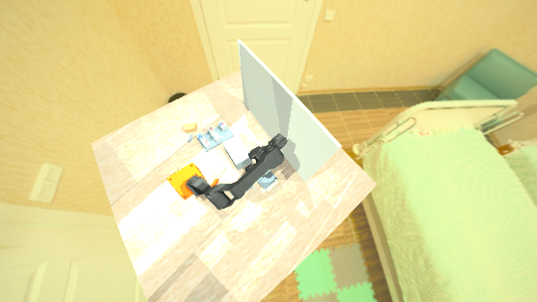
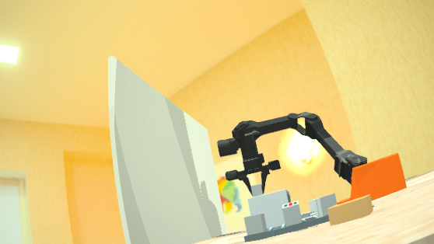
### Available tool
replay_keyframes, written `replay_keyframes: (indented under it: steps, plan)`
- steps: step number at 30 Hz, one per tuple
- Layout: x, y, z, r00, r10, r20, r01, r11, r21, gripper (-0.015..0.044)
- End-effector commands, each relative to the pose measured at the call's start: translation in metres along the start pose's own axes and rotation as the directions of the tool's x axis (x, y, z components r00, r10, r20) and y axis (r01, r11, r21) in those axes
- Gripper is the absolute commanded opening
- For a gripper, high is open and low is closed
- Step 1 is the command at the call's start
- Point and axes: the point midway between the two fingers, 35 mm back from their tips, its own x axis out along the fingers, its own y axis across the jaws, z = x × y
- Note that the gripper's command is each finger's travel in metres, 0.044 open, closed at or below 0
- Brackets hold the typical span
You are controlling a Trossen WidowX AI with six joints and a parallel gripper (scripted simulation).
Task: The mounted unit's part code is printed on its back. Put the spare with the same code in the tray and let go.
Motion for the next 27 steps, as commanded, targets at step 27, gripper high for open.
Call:
replay_keyframes:
  steps: [27]
  plan:
    - [0.023, -0.002, -0.001, 1.0, 0.004, 0.001, -0.004, 1.0, -0.001, 0.0]
